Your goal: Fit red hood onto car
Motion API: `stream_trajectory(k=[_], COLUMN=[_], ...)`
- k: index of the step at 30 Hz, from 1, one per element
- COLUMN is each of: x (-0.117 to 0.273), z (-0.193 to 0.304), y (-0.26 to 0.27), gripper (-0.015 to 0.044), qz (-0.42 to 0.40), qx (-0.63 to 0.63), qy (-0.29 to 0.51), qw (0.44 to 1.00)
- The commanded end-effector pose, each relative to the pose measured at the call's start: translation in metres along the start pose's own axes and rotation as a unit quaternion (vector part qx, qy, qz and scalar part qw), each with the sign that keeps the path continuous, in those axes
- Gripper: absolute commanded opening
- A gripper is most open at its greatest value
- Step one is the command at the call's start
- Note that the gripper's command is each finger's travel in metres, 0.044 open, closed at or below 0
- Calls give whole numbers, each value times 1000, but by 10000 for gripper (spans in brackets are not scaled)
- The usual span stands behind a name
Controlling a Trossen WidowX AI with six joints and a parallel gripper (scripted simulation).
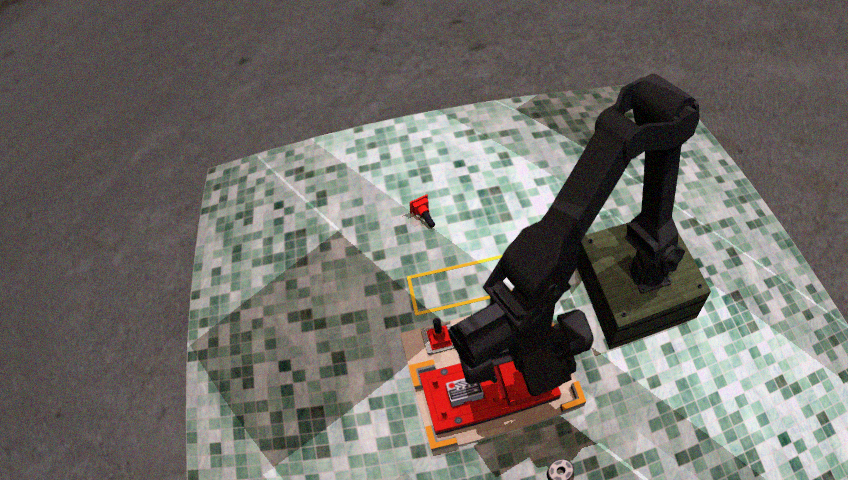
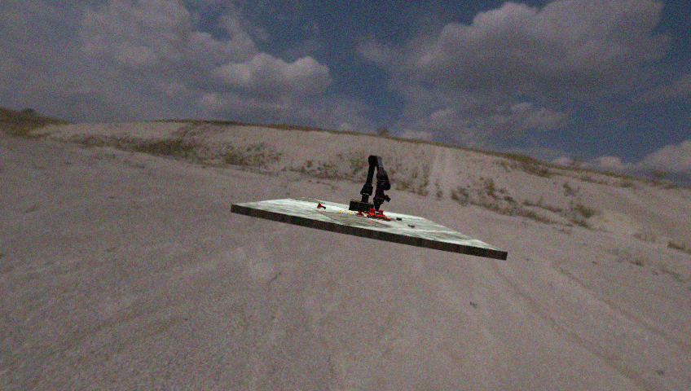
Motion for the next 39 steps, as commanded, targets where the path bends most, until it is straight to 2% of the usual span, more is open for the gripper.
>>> stream_trajectory(k=[1,11,15,24,34,39], x=[-3,-8,-5,-5,5,16], z=[1,1,0,0,0,0], y=[0,0,0,0,0,0], gripper=[440,440,335,275,12,0], qz=[-1,-1,0,0,0,0], qx=[2,2,0,0,0,0], qy=[2,2,0,0,0,0], qw=[1000,1000,1000,1000,1000,1000])
Point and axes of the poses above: the point midway between the two fingers, 35 mm back from their tips, its own x axis back along the fingers, its own y axis across the jaws, z = x × y, the point moved 5 cm from there along x, back along the fingers, and after that the axes turned 7 degrees about x, right-handed, at the moved point
